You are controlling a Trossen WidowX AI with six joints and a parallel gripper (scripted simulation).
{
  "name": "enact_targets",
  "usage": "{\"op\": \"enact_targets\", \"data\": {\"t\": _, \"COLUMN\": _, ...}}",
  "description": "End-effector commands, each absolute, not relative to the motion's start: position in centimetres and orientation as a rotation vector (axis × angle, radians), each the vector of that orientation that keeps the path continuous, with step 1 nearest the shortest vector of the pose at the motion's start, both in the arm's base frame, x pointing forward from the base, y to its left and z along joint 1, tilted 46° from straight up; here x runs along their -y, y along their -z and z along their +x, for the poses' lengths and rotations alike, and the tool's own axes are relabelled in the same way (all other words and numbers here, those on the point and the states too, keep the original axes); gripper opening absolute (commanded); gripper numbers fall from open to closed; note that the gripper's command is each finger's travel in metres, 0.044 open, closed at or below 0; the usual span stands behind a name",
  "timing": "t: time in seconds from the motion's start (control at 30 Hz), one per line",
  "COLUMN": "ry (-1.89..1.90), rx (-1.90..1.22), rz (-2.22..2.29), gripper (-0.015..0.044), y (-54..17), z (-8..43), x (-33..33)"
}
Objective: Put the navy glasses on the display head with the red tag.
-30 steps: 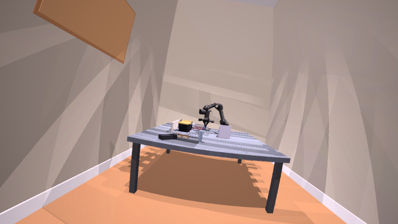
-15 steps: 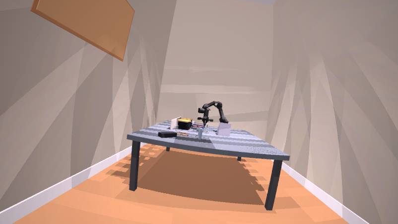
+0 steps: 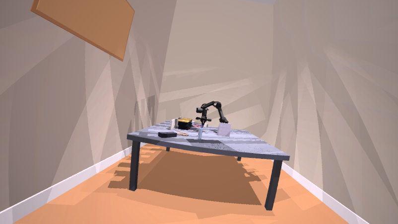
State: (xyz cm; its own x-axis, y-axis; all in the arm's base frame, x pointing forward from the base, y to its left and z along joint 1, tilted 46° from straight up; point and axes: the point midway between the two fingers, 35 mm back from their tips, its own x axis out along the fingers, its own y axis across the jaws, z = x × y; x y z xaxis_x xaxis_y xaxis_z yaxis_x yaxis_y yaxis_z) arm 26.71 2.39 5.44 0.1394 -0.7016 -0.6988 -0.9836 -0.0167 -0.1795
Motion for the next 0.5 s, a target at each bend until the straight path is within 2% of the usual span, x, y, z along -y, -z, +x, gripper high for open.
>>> {"op": "enact_targets", "data": {"t": 0.0, "ry": -0.561, "rx": -1.618, "rz": -1.784, "gripper": 0.0000, "y": -5.6, "z": 27.3, "x": -2.4}}
{"op": "enact_targets", "data": {"t": 0.47, "ry": -0.560, "rx": -1.617, "rz": -1.784, "gripper": 0.0000, "y": -6.0, "z": 29.5, "x": -2.5}}
